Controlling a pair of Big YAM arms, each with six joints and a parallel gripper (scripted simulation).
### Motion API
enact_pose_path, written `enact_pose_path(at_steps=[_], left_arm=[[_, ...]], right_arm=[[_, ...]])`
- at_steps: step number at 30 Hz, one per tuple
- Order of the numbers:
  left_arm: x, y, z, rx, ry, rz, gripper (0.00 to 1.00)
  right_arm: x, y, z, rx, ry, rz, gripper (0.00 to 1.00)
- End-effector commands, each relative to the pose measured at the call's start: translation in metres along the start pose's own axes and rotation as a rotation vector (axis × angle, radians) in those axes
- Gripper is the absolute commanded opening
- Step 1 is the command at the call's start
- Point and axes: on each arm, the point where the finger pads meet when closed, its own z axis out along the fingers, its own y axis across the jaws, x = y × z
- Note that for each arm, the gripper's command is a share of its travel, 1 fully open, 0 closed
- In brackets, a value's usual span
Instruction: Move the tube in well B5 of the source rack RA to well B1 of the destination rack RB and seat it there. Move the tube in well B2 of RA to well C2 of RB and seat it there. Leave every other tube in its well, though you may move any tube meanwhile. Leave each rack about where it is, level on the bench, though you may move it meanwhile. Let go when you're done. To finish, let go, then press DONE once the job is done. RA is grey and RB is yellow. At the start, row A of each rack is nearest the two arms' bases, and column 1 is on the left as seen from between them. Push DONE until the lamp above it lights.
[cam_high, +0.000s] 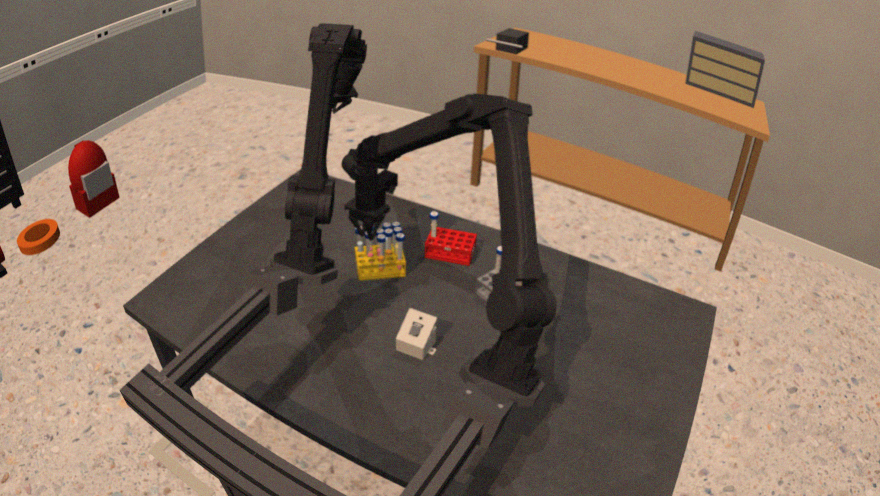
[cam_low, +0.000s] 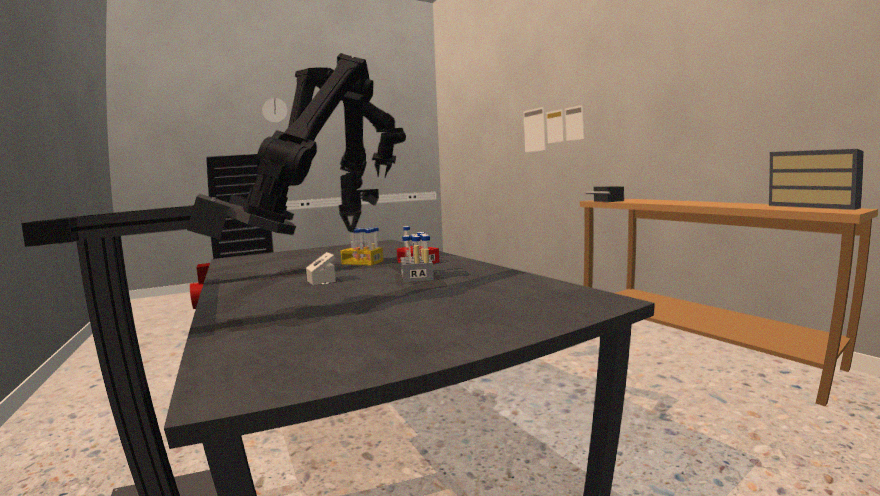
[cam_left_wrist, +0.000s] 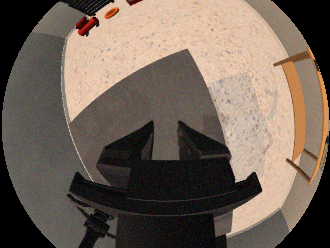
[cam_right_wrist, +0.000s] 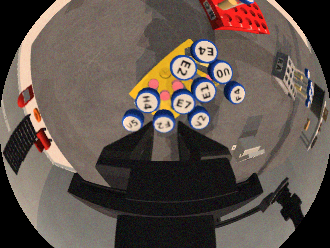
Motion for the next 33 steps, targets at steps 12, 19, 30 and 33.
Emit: enact_pose_path(at_steps=[12, 19, 30, 33], left_arm=[[-0.015, -0.005, -0.013, 0.021, -0.031, -0.013, 0.30], [-0.015, -0.005, -0.013, 0.021, -0.031, -0.013, 0.30], [-0.015, -0.005, -0.013, 0.021, -0.031, -0.013, 0.30], [-0.015, -0.005, -0.013, 0.021, -0.031, -0.013, 0.30]], right_arm=[[-0.007, 0.007, -0.010, -0.024, -0.011, 0.007, 0.30], [-0.007, 0.007, -0.010, -0.024, -0.011, 0.007, 0.30], [-0.011, 0.023, -0.062, -0.062, -0.028, 0.016, 0.30], [-0.005, 0.024, -0.056, -0.040, -0.018, 0.007, 0.30]])
